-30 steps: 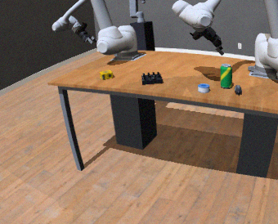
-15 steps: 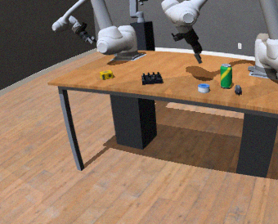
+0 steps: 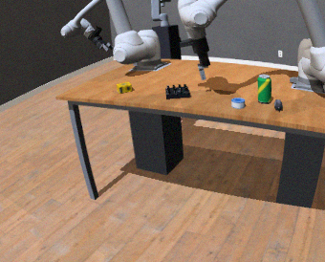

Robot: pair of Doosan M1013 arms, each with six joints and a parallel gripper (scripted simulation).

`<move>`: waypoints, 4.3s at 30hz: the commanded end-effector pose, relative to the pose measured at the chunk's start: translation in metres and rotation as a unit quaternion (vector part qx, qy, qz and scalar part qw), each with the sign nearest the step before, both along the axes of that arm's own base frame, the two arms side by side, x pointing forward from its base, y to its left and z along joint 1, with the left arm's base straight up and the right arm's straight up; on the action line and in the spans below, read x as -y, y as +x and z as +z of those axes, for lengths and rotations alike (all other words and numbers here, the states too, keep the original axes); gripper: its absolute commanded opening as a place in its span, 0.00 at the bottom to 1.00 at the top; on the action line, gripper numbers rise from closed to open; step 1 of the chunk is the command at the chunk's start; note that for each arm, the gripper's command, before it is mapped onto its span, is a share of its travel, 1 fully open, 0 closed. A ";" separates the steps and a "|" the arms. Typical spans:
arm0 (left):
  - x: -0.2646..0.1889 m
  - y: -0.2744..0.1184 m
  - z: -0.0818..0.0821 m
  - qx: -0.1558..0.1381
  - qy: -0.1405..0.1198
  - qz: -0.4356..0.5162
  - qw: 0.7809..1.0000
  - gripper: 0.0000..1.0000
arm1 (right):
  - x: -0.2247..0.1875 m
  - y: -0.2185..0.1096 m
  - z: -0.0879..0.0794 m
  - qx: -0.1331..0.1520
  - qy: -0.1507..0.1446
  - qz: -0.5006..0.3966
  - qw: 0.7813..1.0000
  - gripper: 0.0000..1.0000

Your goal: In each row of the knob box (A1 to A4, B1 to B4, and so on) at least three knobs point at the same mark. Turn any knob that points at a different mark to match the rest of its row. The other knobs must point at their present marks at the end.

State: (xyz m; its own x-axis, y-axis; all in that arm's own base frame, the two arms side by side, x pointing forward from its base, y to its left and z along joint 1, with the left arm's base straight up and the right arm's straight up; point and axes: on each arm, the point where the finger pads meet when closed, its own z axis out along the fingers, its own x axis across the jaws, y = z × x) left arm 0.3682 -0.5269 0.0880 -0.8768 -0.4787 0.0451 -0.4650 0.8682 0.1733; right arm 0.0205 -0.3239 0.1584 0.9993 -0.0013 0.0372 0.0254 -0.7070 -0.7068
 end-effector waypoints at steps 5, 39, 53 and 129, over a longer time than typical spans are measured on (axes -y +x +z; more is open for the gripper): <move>0.071 0.049 -0.001 0.059 -0.061 0.039 0.996 1.00 | 0.000 0.000 0.000 0.000 0.000 0.000 1.000 1.00; 0.077 0.053 -0.001 0.064 -0.066 0.042 0.995 1.00 | 0.000 0.000 0.000 0.000 0.000 0.000 1.000 1.00; 0.077 0.053 -0.001 0.064 -0.066 0.042 0.995 1.00 | 0.000 0.000 0.000 0.000 0.000 0.000 1.000 1.00; 0.030 0.025 -0.002 0.064 -0.064 0.043 0.995 1.00 | 0.000 0.000 0.000 0.000 0.000 0.000 1.000 1.00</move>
State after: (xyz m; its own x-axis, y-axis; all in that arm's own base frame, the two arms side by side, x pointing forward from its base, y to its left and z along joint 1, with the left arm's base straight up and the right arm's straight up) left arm 0.3932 -0.5570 0.0853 -0.8350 -0.5503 0.0002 -0.5503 0.8350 0.0001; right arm 0.0205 -0.3239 0.1584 0.9993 -0.0013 0.0372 0.0254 -0.7070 -0.7068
